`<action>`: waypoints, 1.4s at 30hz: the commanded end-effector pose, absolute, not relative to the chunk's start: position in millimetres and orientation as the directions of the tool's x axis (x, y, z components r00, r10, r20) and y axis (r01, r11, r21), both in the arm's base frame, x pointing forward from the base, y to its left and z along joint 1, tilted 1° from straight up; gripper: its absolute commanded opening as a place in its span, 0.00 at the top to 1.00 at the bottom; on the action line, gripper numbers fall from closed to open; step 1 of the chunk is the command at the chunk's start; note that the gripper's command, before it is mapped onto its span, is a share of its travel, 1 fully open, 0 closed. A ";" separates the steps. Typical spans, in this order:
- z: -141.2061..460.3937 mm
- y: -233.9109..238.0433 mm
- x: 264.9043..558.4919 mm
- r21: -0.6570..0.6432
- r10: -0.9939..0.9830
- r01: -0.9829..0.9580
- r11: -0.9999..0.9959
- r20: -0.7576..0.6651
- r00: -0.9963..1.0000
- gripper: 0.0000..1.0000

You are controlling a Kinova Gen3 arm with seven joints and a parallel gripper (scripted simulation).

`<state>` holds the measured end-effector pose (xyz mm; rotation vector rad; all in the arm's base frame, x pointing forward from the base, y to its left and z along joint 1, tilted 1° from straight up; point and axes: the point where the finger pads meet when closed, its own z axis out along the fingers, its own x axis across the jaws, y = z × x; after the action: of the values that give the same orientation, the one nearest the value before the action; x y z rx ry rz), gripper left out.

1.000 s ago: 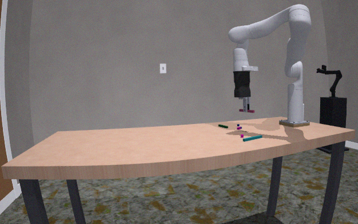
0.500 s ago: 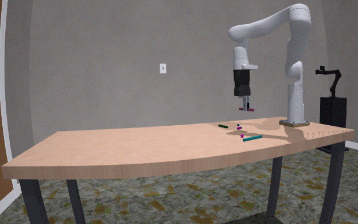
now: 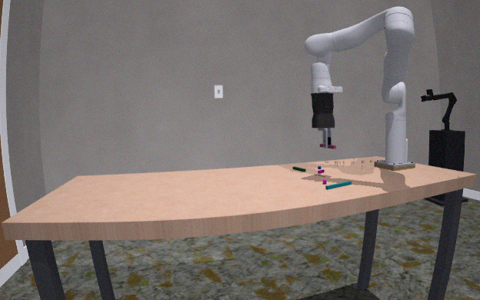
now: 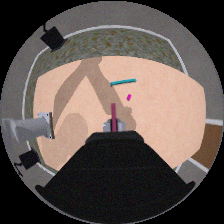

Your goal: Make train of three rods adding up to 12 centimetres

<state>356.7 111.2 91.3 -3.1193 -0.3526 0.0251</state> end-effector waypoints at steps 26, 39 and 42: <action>90.6 62.4 390.3 0.014 -0.634 -0.633 -0.774 -0.011 0.774 0.76; 90.5 52.9 394.7 0.016 -0.745 -0.745 -0.667 -0.009 0.667 0.76; 90.5 52.7 394.8 0.016 -0.748 -0.748 -0.664 -0.008 0.664 0.76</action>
<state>394.4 53.3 90.0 -2.8769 1.2896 0.0237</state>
